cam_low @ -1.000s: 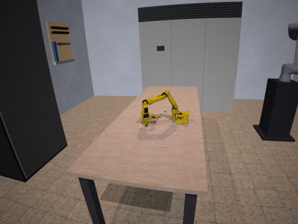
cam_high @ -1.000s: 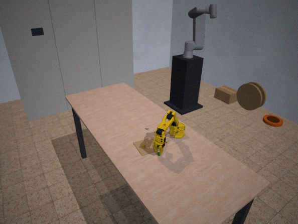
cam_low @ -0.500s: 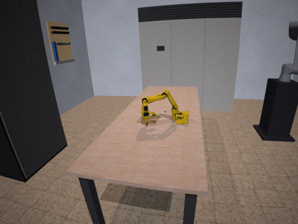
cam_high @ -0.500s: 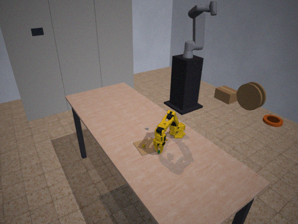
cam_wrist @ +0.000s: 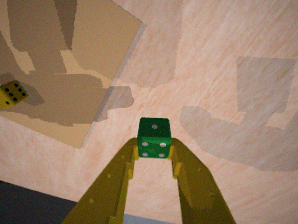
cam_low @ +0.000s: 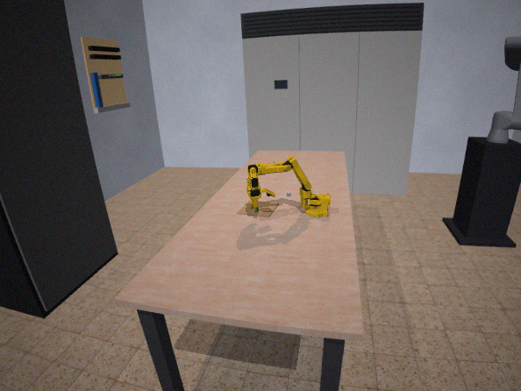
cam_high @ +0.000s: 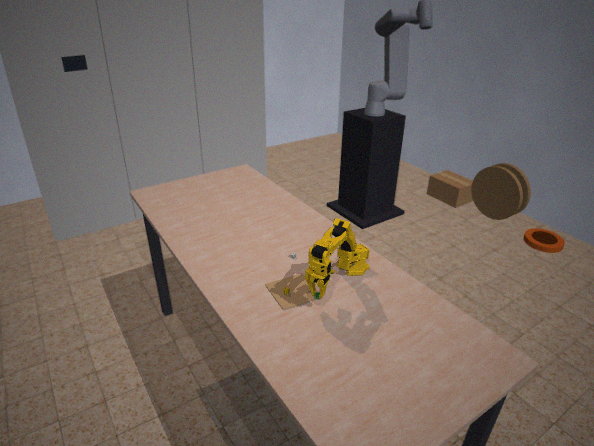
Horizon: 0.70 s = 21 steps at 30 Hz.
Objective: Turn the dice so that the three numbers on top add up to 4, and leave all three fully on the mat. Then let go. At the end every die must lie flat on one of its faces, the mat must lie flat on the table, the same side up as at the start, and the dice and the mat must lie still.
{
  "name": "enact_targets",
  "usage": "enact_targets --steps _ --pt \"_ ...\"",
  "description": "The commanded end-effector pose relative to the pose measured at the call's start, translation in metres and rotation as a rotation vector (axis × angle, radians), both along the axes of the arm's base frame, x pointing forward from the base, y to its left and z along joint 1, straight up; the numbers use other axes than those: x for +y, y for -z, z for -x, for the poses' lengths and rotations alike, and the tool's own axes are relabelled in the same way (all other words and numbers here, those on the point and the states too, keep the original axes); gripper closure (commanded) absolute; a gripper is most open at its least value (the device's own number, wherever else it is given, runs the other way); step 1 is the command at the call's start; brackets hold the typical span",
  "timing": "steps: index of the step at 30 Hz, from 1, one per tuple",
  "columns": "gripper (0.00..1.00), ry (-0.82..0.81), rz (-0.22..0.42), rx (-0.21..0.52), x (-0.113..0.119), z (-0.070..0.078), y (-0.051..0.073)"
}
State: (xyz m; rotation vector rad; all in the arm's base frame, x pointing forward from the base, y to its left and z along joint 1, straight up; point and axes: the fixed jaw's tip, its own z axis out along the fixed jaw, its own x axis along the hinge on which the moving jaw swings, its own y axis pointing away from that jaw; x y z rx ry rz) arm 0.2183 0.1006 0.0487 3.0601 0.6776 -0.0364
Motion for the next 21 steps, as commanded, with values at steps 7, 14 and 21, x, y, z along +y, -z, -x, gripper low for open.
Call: enact_targets --steps 7,14,21 --pt "1.00 0.023 -0.035 -0.066 0.0045 -0.0050 -0.0163" --pt "1.00 0.146 -0.044 -0.076 0.0073 -0.0029 -0.0166" --pt "1.00 0.306 -0.058 -0.087 0.0109 0.0000 -0.0170"
